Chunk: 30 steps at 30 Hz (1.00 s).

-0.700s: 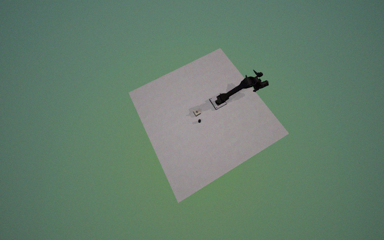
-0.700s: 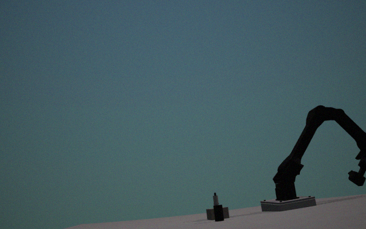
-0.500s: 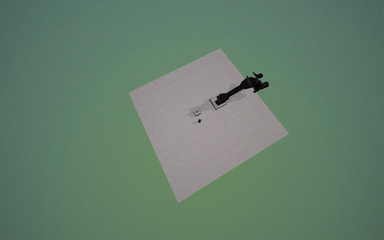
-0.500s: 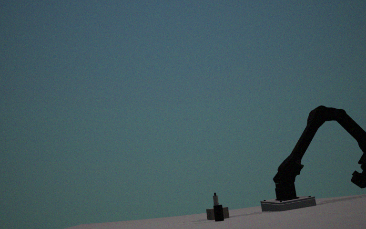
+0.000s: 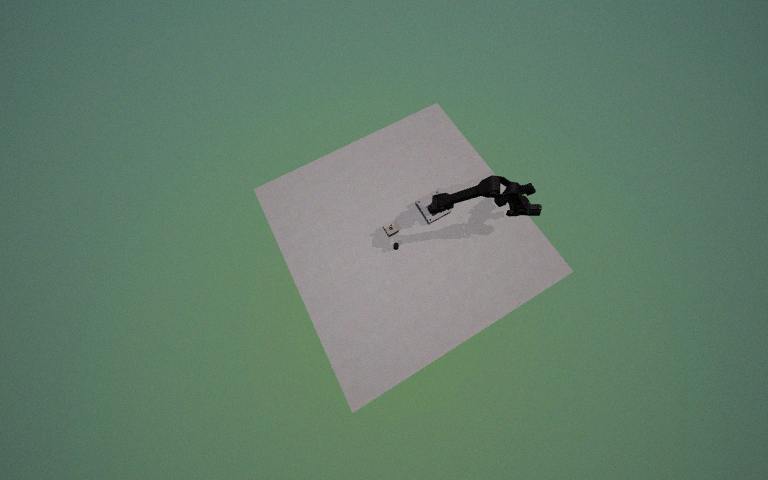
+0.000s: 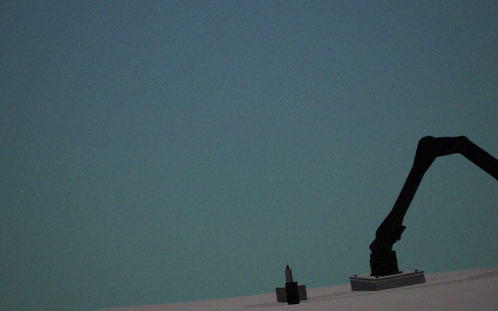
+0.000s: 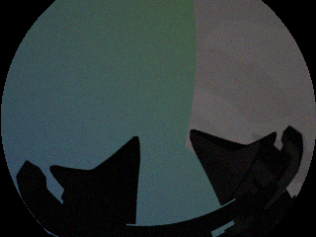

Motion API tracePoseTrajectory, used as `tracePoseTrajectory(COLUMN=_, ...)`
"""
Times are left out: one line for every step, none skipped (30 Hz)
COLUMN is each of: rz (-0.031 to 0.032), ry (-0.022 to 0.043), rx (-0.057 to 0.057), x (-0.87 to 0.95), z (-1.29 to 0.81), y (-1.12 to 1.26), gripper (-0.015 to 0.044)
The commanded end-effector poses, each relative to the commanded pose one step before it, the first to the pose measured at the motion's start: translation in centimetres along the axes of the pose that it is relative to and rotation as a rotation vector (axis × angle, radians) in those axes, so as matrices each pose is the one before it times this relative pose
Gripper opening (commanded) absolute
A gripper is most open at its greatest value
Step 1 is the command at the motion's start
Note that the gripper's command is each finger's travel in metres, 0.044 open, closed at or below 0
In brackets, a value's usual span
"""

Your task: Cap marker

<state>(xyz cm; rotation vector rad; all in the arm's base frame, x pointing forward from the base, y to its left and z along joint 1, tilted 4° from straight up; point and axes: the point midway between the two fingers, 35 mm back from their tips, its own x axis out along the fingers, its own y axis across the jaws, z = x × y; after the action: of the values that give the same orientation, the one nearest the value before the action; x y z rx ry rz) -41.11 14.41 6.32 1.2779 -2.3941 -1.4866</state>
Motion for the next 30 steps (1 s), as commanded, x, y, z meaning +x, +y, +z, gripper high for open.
tracePoseTrajectory(rz=0.01965, ry=-0.16236, rx=0.0272, x=-5.976, z=2.383, y=-1.137, gripper=0.0241)
tracePoseTrajectory(rz=0.00555, ry=-0.04590, rx=0.0043, x=-1.623, z=0.926, y=-0.247, gripper=0.0241)
tracePoseTrajectory(rz=0.00498, ry=-0.04590, rx=0.0038, x=-1.615, z=0.966, y=-0.258, gripper=0.0241)
tracePoseTrajectory(rz=0.00395, ry=-0.04561, rx=0.0044, x=-1.601, z=0.977, y=-0.299, gripper=0.0241)
tracePoseTrajectory(rz=0.00287, ry=-0.04526, rx=0.0050, x=-1.587, z=0.983, y=-0.345, gripper=0.0241)
tracePoseTrajectory(rz=0.00179, ry=-0.04486, rx=0.0057, x=-1.571, z=0.988, y=-0.391, gripper=0.0241)
tracePoseTrajectory(rz=0.00071, ry=-0.04443, rx=0.0064, x=-1.555, z=0.990, y=-0.437, gripper=0.0241)
tracePoseTrajectory(rz=-0.00035, ry=-0.04397, rx=0.0071, x=-1.538, z=0.990, y=-0.483, gripper=0.0241)
tracePoseTrajectory(rz=-0.00141, ry=-0.04347, rx=0.0077, x=-1.520, z=0.989, y=-0.529, gripper=0.0241)
tracePoseTrajectory(rz=0.00177, ry=-0.03050, rx=-0.0276, x=-0.677, z=0.598, y=-0.316, gripper=0.0241)
tracePoseTrajectory(rz=0.00003, ry=-0.03680, rx=-0.0267, x=-0.875, z=0.737, y=-0.427, gripper=0.0241)
tracePoseTrajectory(rz=-0.00485, ry=-0.03931, rx=-0.0006, x=-1.244, z=0.900, y=-0.592, gripper=0.0241)
tracePoseTrajectory(rz=-0.00706, ry=-0.03833, rx=0.0096, x=-1.327, z=0.923, y=-0.662, gripper=0.0241)
tracePoseTrajectory(rz=-0.00790, ry=-0.03756, rx=0.0106, x=-1.313, z=0.912, y=-0.699, gripper=0.0241)
tracePoseTrajectory(rz=-0.00868, ry=-0.03689, rx=0.0113, x=-1.297, z=0.901, y=-0.736, gripper=0.0241)
tracePoseTrajectory(rz=-0.00943, ry=-0.03624, rx=0.0117, x=-1.281, z=0.889, y=-0.772, gripper=0.0241)
tracePoseTrajectory(rz=-0.01017, ry=-0.03557, rx=0.0122, x=-1.264, z=0.876, y=-0.808, gripper=0.0241)
tracePoseTrajectory(rz=-0.01089, ry=-0.03487, rx=0.0127, x=-1.247, z=0.862, y=-0.843, gripper=0.0241)
tracePoseTrajectory(rz=-0.01160, ry=-0.03415, rx=0.0132, x=-1.229, z=0.846, y=-0.878, gripper=0.0241)
tracePoseTrajectory(rz=-0.01525, ry=-0.03572, rx=0.0199, x=-1.286, z=0.808, y=-1.032, gripper=0.0241)
tracePoseTrajectory(rz=-0.01641, ry=-0.03602, rx=0.0212, x=-1.305, z=0.817, y=-1.105, gripper=0.0241)
tracePoseTrajectory(rz=-0.01704, ry=-0.03502, rx=0.0217, x=-1.277, z=0.796, y=-1.141, gripper=0.0241)
tracePoseTrajectory(rz=-0.01764, ry=-0.03400, rx=0.0223, x=-1.248, z=0.775, y=-1.176, gripper=0.0241)
tracePoseTrajectory(rz=-0.01823, ry=-0.03295, rx=0.0228, x=-1.218, z=0.752, y=-1.209, gripper=0.0241)
tracePoseTrajectory(rz=-0.01879, ry=-0.03188, rx=0.0233, x=-1.188, z=0.727, y=-1.242, gripper=0.0241)
tracePoseTrajectory(rz=-0.01933, ry=-0.03078, rx=0.0238, x=-1.158, z=0.702, y=-1.273, gripper=0.0241)
tracePoseTrajectory(rz=-0.01986, ry=-0.02967, rx=0.0243, x=-1.128, z=0.675, y=-1.303, gripper=0.0241)
tracePoseTrajectory(rz=-0.02034, ry=-0.02851, rx=0.0247, x=-1.095, z=0.646, y=-1.331, gripper=0.0241)
tracePoseTrajectory(rz=-0.01933, ry=-0.02547, rx=0.0233, x=-0.988, z=0.576, y=-1.262, gripper=0.0241)
tracePoseTrajectory(rz=-0.01833, ry=-0.02604, rx=0.0186, x=-1.047, z=0.632, y=-1.280, gripper=0.0241)
